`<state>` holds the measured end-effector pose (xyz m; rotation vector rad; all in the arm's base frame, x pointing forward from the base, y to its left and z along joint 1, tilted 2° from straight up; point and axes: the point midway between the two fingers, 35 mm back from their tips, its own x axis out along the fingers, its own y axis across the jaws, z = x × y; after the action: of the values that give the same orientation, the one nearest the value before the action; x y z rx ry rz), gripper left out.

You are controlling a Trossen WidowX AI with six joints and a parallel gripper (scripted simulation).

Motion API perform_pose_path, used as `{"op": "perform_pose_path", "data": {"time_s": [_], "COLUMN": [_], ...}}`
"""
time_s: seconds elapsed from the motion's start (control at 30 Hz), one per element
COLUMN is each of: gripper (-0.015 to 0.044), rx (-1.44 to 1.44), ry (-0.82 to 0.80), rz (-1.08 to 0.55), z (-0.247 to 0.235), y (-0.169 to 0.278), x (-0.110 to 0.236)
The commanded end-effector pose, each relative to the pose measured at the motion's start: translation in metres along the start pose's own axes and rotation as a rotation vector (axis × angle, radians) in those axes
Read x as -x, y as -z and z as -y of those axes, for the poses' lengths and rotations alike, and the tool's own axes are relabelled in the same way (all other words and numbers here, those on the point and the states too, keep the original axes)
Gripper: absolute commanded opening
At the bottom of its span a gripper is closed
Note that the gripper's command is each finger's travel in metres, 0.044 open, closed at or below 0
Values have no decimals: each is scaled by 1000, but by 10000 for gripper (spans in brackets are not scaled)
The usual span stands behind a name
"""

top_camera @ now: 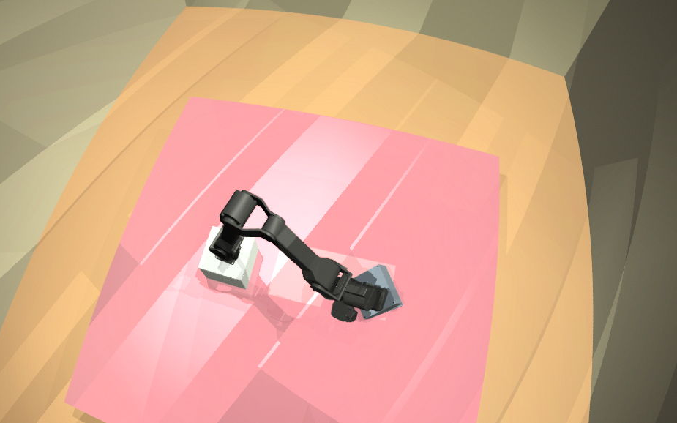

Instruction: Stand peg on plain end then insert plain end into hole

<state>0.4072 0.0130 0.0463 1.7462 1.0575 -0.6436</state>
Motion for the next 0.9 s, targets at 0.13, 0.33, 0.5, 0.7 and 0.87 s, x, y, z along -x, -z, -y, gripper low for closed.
{"op": "perform_pose_path", "data": {"time_s": [0.13, 0.33, 0.5, 0.7, 0.87], "gripper": [0, 0, 0, 0, 0], "rx": [-4, -4, -4, -4, -4], "ry": [-6, -6, -6, -6, -6], "rz": [2, 2, 2, 2, 2], "z": [-2, -1, -1, -1, -1], "y": [0, 0, 0, 0, 0], "x": [-5, -9, -12, -16, -18]}}
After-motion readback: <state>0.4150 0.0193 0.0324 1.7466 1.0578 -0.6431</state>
